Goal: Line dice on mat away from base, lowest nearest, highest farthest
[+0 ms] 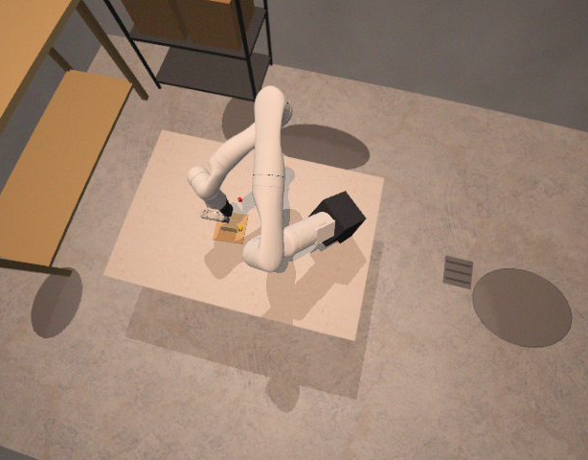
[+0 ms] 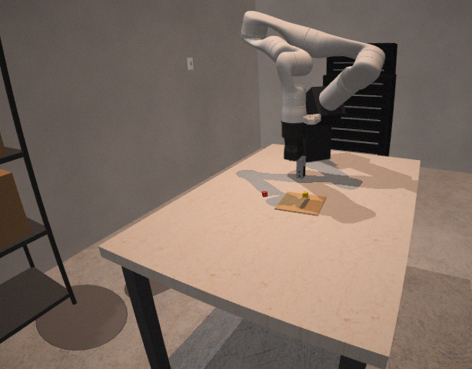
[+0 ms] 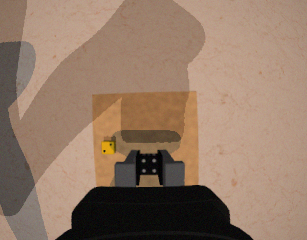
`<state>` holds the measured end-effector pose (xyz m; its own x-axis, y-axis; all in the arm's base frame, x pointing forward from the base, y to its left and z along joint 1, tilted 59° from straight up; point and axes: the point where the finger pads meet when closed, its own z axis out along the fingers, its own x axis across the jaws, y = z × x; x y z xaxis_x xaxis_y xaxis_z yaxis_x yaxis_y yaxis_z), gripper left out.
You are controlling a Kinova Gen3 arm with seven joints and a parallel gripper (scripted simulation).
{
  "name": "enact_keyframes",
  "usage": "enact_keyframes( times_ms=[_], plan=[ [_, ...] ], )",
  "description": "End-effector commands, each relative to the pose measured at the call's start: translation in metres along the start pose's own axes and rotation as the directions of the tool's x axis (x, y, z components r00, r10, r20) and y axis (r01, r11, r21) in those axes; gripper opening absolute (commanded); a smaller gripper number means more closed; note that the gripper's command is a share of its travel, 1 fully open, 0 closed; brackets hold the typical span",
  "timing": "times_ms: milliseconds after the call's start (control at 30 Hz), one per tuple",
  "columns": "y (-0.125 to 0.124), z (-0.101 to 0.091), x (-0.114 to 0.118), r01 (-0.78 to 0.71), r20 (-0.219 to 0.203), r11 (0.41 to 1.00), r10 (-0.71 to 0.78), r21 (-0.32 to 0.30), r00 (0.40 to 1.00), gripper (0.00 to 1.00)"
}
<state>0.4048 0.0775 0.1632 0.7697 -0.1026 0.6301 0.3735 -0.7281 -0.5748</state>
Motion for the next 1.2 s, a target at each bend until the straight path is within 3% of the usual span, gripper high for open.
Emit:
enact_keyframes(
  times_ms=[0, 600, 1167],
  plan=[
    [-0.004, 0.01, -0.002, 0.003, 0.008, 1.0, -0.003, 0.01, 1.0, 0.34],
    [-0.005, 0.078, -0.003, 0.003, 0.008, 1.0, -0.003, 0.01, 1.0, 0.34],
    [-0.005, 0.083, -0.003, 0.003, 0.008, 1.0, -0.003, 0.01, 1.0, 0.34]
  ],
)
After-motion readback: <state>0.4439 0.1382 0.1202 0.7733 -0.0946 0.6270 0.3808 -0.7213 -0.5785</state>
